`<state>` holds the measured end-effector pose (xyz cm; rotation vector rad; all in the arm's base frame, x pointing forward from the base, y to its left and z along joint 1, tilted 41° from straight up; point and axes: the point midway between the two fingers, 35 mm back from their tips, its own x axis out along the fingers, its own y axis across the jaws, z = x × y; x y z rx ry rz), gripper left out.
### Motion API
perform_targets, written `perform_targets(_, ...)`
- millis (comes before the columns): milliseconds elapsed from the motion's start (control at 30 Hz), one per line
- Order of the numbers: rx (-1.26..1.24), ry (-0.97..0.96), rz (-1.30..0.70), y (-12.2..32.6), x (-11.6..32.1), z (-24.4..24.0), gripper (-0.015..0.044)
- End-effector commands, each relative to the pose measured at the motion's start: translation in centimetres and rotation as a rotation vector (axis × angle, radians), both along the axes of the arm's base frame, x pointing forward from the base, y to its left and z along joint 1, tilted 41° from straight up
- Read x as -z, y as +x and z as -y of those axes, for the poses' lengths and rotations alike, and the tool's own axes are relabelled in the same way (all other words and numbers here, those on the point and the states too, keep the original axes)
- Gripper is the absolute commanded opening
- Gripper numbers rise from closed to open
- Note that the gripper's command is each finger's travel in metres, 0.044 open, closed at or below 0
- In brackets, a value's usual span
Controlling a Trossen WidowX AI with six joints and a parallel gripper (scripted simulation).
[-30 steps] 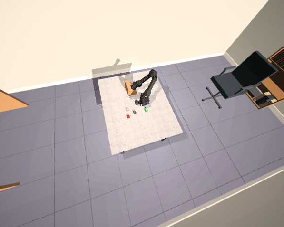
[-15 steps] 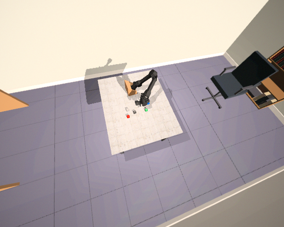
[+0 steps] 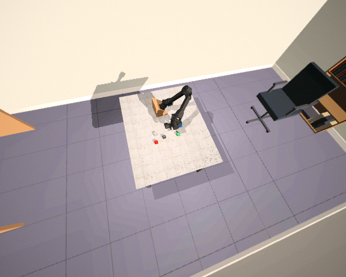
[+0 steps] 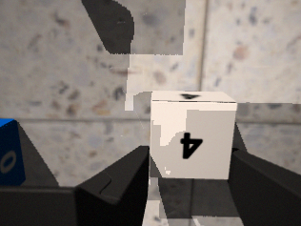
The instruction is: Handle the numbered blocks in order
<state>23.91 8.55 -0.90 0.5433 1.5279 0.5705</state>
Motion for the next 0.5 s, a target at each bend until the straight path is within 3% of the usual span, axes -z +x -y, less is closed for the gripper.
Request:
perform_targets(0,0.003,0.006,-0.004,0.0,0.0,-0.1,0.0251)
perform_targets(200,0.003,0.006,-0.004,0.0,0.0,-0.1,0.0400)
perform_targets(467,0.003,0.004,-0.004,0.1,-2.5,2.2,0.0400)
